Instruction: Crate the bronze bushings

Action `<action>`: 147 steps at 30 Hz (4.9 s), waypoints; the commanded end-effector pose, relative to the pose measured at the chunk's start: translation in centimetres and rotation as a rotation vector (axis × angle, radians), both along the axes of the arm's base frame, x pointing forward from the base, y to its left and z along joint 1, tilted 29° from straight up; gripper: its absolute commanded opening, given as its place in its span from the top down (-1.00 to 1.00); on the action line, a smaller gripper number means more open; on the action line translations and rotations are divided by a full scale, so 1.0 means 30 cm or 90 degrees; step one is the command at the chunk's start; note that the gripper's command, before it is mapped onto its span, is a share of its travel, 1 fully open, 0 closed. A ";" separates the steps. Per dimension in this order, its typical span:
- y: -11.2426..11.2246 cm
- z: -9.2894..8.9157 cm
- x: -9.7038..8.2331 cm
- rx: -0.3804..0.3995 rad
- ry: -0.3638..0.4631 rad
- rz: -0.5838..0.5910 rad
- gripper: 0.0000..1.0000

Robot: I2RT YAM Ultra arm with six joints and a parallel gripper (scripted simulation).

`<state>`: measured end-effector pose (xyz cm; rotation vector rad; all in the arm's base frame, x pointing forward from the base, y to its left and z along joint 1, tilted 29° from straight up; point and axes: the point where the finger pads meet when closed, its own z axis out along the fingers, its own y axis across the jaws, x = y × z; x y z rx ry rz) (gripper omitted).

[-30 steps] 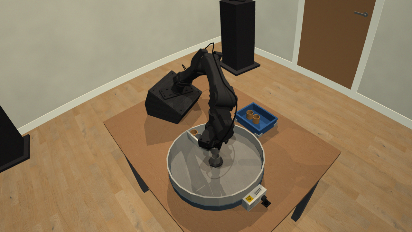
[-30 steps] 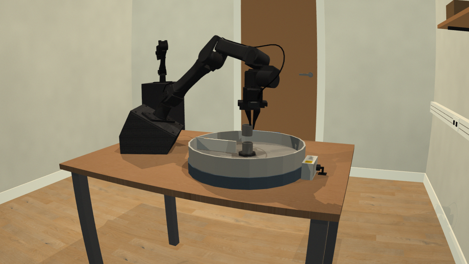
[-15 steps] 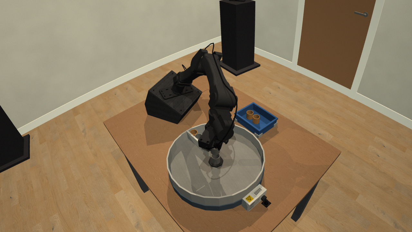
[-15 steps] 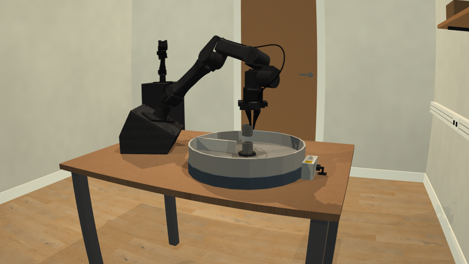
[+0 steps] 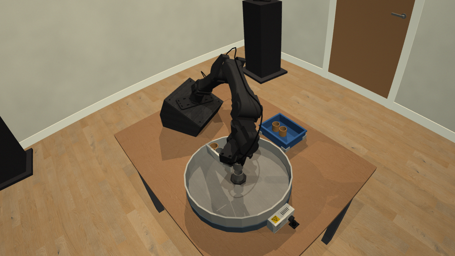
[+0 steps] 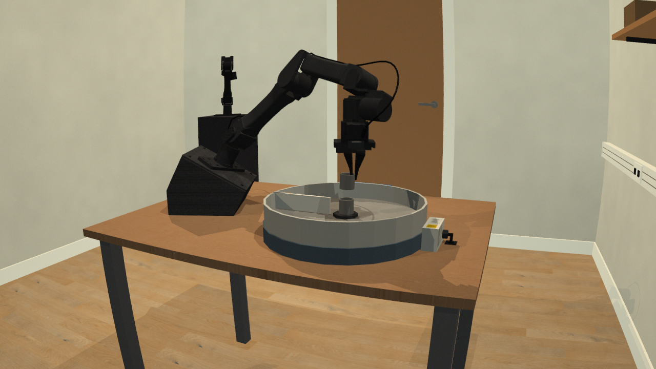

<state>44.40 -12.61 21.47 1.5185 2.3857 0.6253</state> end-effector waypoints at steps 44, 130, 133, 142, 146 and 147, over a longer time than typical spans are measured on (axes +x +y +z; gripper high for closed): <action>-0.017 0.035 0.024 -0.027 -0.042 -0.018 1.00; -0.015 -0.022 0.006 -0.022 -0.025 -0.014 1.00; -0.017 -0.008 0.013 -0.025 -0.033 -0.015 1.00; -0.013 -0.023 0.005 -0.021 -0.024 -0.015 1.00; -0.013 -0.023 0.005 -0.021 -0.024 -0.015 1.00; -0.013 -0.023 0.005 -0.021 -0.024 -0.015 1.00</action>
